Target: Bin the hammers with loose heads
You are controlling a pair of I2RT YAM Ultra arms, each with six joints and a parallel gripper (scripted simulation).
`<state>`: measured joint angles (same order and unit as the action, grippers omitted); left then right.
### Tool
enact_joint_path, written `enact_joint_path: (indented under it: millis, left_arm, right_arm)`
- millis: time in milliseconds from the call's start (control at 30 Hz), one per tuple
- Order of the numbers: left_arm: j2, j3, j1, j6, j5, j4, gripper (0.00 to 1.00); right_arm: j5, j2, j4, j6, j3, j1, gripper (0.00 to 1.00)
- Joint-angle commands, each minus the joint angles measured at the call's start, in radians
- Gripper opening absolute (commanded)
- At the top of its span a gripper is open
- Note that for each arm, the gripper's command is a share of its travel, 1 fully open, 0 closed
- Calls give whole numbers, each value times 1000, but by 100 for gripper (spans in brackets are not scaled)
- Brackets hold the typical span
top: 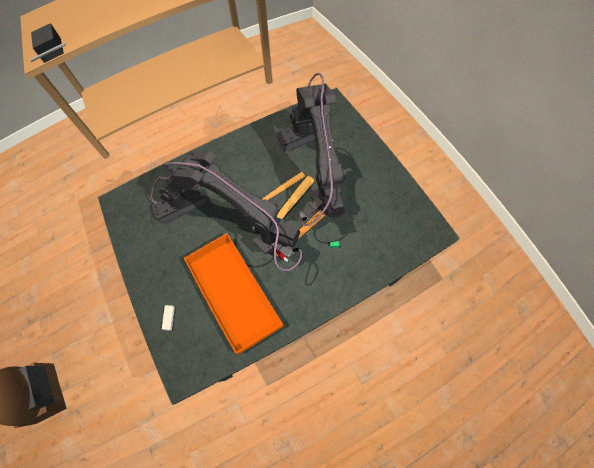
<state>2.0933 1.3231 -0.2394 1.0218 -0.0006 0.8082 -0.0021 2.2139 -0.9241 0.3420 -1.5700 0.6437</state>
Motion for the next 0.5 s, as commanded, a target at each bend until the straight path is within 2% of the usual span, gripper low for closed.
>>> enact_joint_path:
  millis: [0, 467]
  left_arm:
    - [-14, -13, 15, 12, -29, 31, 21]
    - [-10, -19, 26, 3, -63, 53, 21]
  right_arm:
    - [23, -7, -20, 11, 11, -6, 12]
    - [91, -8, -63, -2, 15, -29, 12]
